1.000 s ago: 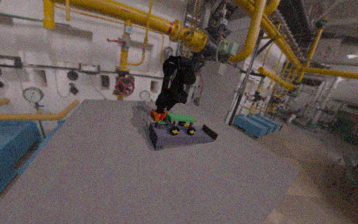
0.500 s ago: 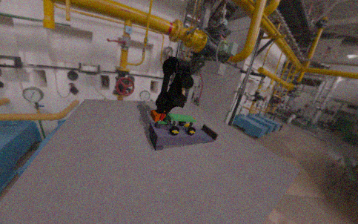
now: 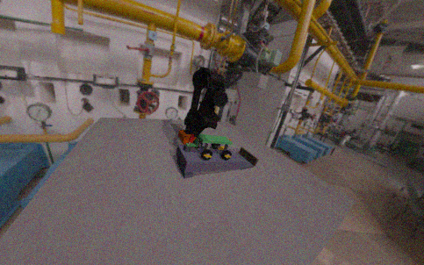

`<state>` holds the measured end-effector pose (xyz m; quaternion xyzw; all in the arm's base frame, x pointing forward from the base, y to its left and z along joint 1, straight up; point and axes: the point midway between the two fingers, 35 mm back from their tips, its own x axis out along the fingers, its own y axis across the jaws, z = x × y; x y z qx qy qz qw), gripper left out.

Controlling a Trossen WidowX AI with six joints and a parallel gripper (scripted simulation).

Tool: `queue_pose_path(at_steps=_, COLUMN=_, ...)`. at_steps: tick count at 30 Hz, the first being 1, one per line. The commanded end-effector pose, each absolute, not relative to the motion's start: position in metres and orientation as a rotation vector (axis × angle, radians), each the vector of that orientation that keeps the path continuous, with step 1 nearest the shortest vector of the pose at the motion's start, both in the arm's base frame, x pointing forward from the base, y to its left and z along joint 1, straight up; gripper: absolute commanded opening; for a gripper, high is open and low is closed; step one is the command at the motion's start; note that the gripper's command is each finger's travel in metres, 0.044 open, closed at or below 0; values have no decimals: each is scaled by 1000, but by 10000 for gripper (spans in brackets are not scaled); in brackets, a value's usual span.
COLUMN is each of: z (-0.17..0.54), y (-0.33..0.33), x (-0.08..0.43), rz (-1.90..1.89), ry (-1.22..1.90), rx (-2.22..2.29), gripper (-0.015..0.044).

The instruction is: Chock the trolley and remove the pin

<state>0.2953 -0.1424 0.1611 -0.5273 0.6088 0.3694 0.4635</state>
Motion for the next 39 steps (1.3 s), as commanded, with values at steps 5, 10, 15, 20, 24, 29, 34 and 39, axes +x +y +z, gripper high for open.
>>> queue_pose_path(at_steps=5, z=148, y=-146, x=295, rz=918, ry=1505, rx=-1294, gripper=190)
queue_pose_path(at_steps=10, z=142, y=-149, x=295, rz=918, ry=1505, rx=-1295, gripper=190)
queue_pose_path(at_steps=15, z=136, y=-150, x=295, rz=918, ry=1505, rx=-1295, gripper=190)
queue_pose_path(at_steps=20, z=130, y=-152, x=294, rz=918, ry=1505, rx=-1295, gripper=190)
queue_pose_path(at_steps=24, z=125, y=-153, x=293, rz=918, ry=1505, rx=-1295, gripper=190)
queue_pose_path(at_steps=29, z=123, y=-154, x=292, rz=918, ry=1505, rx=-1295, gripper=190)
queue_pose_path(at_steps=34, z=126, y=-154, x=294, rz=909, ry=1501, rx=-1296, gripper=138)
queue_pose_path(at_steps=39, z=126, y=-154, x=294, rz=909, ry=1501, rx=-1296, gripper=65)
